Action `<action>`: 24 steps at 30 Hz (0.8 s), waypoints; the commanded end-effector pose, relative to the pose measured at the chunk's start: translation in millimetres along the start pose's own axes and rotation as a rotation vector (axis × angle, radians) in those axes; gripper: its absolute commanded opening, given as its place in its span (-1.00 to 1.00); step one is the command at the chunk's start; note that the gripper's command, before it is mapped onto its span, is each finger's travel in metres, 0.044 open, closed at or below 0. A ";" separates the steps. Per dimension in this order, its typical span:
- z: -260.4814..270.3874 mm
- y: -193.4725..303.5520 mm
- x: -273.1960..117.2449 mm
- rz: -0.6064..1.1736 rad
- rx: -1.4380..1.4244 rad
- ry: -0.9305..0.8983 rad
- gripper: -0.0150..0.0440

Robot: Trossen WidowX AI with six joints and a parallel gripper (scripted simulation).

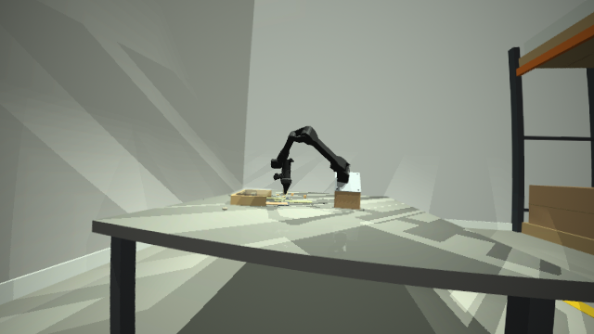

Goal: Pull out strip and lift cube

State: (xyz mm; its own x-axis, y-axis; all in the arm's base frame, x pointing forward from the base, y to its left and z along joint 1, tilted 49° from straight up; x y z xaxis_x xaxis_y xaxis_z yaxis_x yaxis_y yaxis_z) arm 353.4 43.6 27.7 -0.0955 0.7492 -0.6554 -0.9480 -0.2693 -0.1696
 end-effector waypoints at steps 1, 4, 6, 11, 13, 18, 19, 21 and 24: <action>1.4 7.6 -2.1 0.005 -0.001 0.001 -0.49; 2.8 17.8 -2.2 0.005 -0.001 0.001 -0.49; 3.9 25.1 -2.2 0.005 0.000 0.001 -0.49; 7.0 43.7 -2.1 0.006 0.000 0.001 -0.49; 8.3 50.6 -2.0 0.006 0.001 0.001 -0.49; 8.6 52.9 -5.8 0.006 0.001 0.001 -0.49; 8.4 52.7 -10.6 0.006 0.001 0.002 -0.49; 8.3 52.5 -22.9 0.006 0.001 0.003 -0.49; 8.5 52.8 -37.1 0.006 0.001 0.002 -0.49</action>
State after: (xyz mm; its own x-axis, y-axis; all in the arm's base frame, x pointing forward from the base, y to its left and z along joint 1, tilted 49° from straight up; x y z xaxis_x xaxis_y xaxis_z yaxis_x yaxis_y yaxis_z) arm 301.2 19.9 36.9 -0.1132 0.7477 -0.6543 -0.9494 -0.2755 -0.1506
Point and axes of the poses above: the point midway between the two fingers, 35 mm back from their tips, its own x axis out along the fingers, its own z axis across the jaws, y = z × x, the point moved 10 cm from there along -x, back along the fingers, and after that the axes turned 9 degrees about x, right-handed, at the moved point
